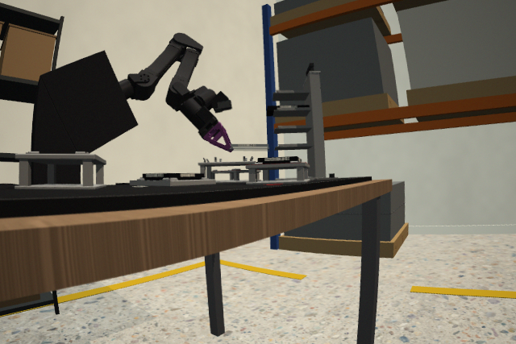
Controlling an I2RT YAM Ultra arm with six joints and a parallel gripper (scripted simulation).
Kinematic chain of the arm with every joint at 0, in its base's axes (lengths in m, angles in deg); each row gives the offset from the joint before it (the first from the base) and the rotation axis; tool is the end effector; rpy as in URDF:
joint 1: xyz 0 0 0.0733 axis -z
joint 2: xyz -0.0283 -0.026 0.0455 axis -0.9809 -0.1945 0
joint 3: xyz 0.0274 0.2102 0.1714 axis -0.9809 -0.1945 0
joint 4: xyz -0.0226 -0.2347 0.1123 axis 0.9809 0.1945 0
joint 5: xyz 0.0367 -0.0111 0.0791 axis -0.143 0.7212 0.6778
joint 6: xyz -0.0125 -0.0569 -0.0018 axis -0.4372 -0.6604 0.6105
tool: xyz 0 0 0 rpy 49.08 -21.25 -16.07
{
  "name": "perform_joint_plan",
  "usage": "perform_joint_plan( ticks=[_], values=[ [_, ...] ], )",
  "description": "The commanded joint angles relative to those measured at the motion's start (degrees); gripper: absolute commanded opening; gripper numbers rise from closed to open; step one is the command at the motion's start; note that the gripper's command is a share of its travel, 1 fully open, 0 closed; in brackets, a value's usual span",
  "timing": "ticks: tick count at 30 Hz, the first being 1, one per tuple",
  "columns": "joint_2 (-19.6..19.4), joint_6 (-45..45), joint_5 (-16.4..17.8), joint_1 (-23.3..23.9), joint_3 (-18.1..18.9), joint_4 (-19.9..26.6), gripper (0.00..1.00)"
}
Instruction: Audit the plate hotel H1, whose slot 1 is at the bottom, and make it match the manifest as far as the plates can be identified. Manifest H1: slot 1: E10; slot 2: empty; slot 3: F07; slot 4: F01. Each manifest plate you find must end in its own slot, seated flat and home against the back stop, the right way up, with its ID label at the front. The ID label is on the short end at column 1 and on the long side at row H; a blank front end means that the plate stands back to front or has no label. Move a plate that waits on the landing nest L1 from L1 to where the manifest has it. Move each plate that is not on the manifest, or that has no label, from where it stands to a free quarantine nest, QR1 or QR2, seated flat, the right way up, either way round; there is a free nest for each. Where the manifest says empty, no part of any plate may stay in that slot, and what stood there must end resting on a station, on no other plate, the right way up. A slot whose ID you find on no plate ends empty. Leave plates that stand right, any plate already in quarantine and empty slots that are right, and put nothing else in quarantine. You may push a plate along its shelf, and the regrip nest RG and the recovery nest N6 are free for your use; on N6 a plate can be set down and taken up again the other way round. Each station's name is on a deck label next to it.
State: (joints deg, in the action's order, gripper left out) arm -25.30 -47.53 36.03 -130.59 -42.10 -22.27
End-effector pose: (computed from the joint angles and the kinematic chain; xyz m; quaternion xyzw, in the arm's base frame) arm 0.1305 0.1701 0.1985 -0.0935 0.6871 0.5202 0.4986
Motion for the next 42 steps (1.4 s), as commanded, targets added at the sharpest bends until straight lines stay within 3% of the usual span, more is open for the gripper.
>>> perform_joint_plan(
  ticks=[1, 27, 42],
  values=[
    [0.68, -0.05, -1.82, -0.27, -0.92, -1.60, 0.86],
    [1.91, -0.35, -7.20, -5.68, -7.38, -6.80, 0.86],
    [7.46, -0.28, -6.00, -4.48, -7.77, -1.64, 0.86]
  ],
)
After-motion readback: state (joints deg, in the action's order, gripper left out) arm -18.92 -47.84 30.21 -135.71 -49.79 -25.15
